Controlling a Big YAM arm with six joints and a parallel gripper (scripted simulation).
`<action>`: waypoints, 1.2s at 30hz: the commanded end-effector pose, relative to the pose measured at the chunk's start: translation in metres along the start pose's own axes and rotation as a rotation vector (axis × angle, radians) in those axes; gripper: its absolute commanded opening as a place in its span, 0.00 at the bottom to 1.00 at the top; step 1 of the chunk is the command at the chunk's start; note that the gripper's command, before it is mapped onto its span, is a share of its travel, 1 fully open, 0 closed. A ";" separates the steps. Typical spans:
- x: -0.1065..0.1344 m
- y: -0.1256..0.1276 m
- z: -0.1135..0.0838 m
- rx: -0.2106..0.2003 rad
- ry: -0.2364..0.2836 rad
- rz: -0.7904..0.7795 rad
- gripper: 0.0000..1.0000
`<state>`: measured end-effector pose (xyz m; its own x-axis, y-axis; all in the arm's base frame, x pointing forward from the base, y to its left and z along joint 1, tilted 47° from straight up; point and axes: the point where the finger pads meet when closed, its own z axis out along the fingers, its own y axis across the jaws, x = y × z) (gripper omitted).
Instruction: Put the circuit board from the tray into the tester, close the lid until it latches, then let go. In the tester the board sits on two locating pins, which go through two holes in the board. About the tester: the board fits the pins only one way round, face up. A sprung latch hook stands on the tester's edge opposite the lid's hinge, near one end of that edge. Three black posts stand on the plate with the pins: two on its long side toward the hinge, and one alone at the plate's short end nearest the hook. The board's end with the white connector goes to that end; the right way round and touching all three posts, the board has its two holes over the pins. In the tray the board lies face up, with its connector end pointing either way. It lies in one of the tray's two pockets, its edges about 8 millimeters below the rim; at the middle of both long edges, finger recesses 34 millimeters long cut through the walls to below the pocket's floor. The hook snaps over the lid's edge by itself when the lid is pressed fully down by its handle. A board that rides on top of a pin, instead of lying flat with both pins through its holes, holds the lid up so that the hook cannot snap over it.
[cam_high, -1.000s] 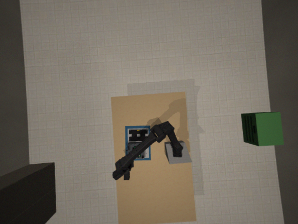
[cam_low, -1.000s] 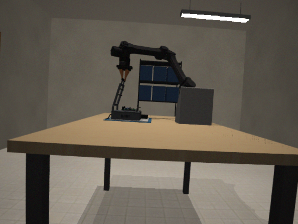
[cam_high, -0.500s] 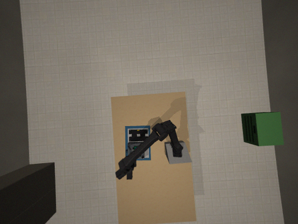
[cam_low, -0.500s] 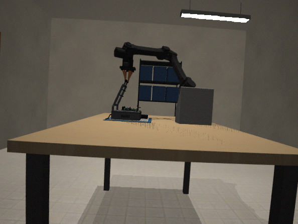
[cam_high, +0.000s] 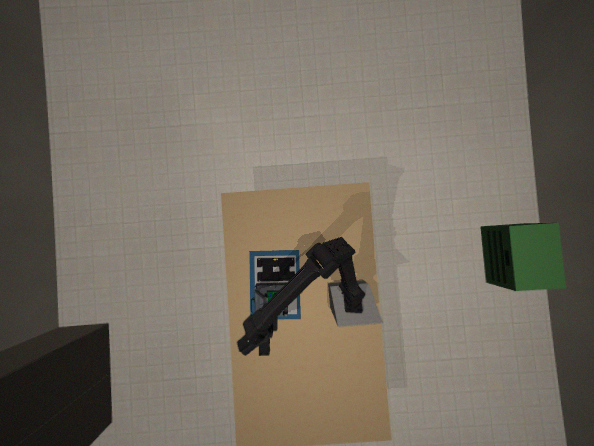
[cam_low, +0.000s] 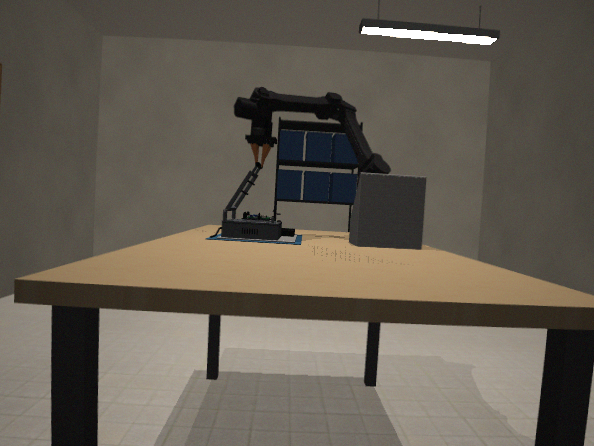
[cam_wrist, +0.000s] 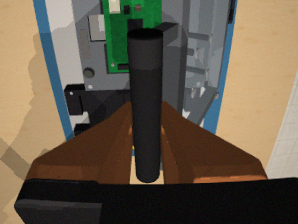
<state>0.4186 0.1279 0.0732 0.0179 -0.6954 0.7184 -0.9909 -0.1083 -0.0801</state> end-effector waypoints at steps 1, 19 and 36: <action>0.006 0.013 0.013 -0.031 0.012 0.016 0.00; 0.002 0.038 0.038 -0.033 0.012 0.015 0.00; 0.002 0.059 0.063 -0.035 0.011 -0.004 0.00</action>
<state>0.3718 0.0881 0.0378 0.0224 -0.6815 0.7314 -0.9912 -0.1107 -0.0729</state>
